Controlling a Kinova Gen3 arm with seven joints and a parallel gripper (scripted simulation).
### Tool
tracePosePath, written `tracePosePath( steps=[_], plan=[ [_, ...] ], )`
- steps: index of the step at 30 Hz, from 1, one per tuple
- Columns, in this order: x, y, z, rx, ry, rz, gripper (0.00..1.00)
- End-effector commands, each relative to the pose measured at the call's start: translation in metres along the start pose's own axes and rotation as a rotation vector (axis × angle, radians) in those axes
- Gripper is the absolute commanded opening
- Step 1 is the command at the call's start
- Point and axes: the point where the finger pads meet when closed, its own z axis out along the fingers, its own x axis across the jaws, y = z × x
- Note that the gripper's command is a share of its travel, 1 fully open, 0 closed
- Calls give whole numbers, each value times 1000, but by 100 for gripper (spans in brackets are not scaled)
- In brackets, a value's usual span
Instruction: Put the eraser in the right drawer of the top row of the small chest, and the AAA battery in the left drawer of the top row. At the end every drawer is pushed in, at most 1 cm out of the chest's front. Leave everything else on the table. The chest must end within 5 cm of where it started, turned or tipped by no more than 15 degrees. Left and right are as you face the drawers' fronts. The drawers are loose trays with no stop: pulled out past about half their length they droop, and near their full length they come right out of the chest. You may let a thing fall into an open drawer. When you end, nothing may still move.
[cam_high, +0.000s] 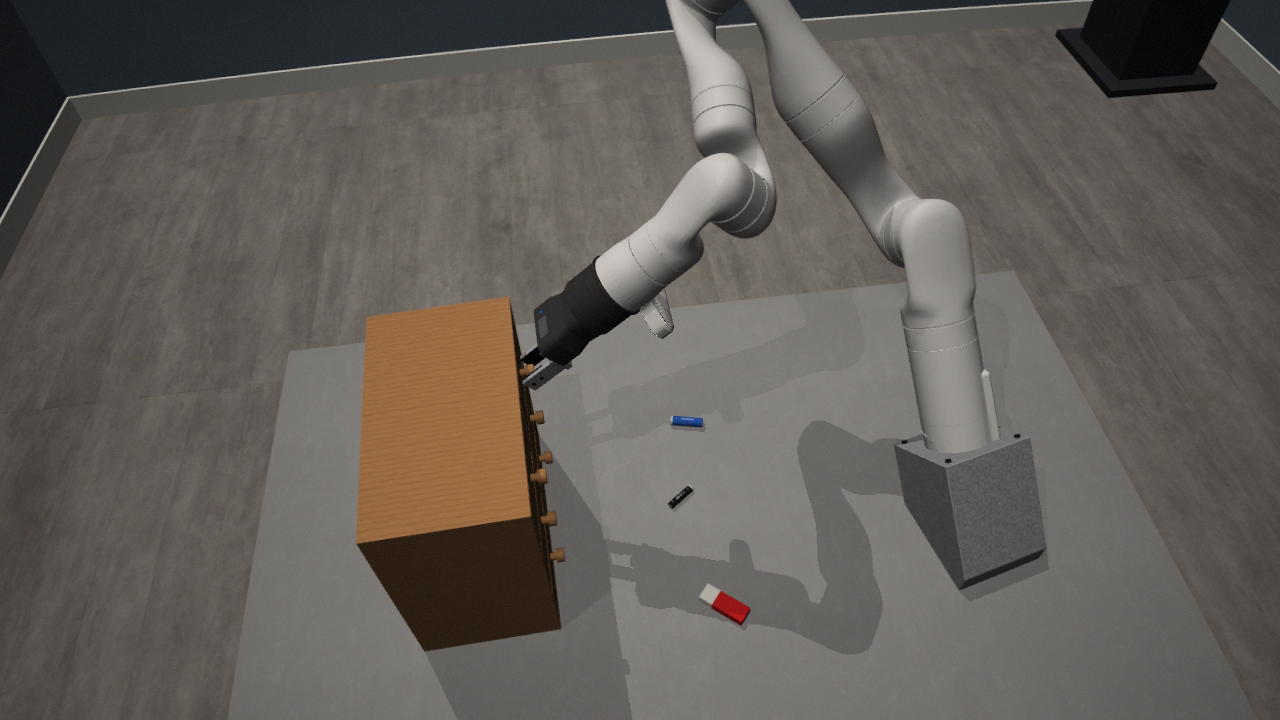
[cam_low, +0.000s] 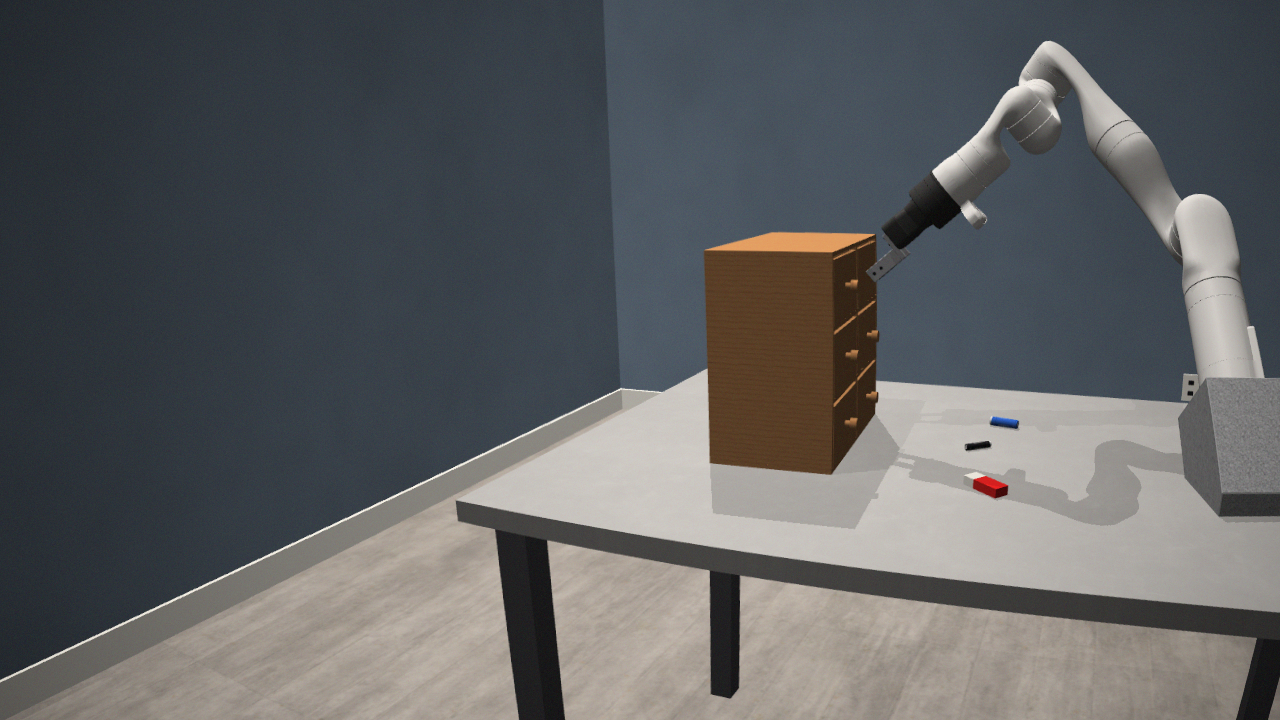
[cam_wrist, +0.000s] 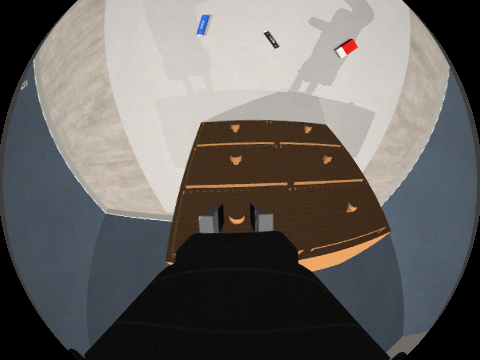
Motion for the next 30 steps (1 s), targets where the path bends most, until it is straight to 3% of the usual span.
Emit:
tracePosePath(
  steps=[1,9,10,30],
  plan=[
    [0,1,0,-2,0,0,67],
    [0,1,0,-2,0,0,67],
    [0,1,0,-2,0,0,37],
    [0,1,0,-2,0,0,37]
  ],
)
